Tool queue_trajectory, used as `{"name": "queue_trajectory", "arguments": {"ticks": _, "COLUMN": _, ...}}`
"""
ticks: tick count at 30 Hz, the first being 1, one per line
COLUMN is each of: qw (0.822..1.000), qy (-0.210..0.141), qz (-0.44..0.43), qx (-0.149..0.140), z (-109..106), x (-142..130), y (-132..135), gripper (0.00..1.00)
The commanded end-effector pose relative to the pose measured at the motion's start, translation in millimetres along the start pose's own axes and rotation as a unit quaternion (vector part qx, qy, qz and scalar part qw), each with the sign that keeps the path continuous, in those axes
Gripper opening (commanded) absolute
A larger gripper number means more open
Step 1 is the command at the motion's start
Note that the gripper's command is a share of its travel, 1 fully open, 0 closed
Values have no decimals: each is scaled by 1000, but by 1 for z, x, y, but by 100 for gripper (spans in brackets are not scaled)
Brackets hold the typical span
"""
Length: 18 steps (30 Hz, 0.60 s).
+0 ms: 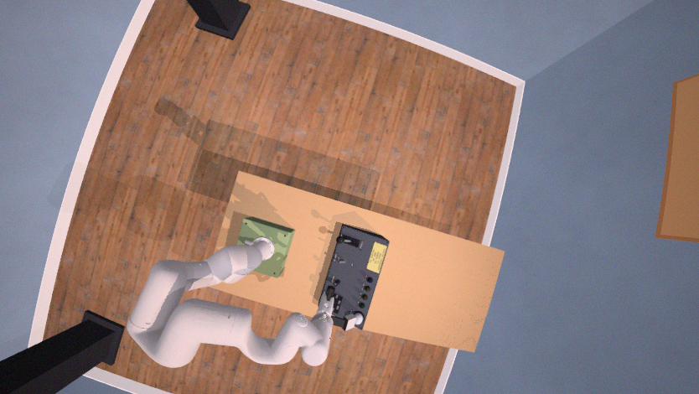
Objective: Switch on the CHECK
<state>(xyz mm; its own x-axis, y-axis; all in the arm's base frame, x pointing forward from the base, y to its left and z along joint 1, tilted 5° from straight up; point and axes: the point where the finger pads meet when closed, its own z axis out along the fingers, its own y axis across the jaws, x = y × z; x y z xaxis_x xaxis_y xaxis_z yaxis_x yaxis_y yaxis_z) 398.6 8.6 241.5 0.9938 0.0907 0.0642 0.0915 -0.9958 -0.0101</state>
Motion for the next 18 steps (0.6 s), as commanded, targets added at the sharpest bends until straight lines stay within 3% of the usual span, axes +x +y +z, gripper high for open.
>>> {"name": "queue_trajectory", "arguments": {"ticks": 1, "qw": 1000, "qy": 3, "qz": -2, "qx": 0, "z": -1, "x": 1, "y": 0, "gripper": 100}}
{"name": "queue_trajectory", "arguments": {"ticks": 4, "qw": 1000, "qy": 3, "qz": -2, "qx": 0, "z": -1, "x": 1, "y": 0, "gripper": 100}}
{"name": "queue_trajectory", "arguments": {"ticks": 6, "qw": 995, "qy": 58, "qz": -76, "qx": 9, "z": 9, "x": 0, "y": -15, "gripper": 100}}
{"name": "queue_trajectory", "arguments": {"ticks": 18, "qw": 995, "qy": 58, "qz": -76, "qx": 9, "z": 9, "x": 0, "y": -15, "gripper": 100}}
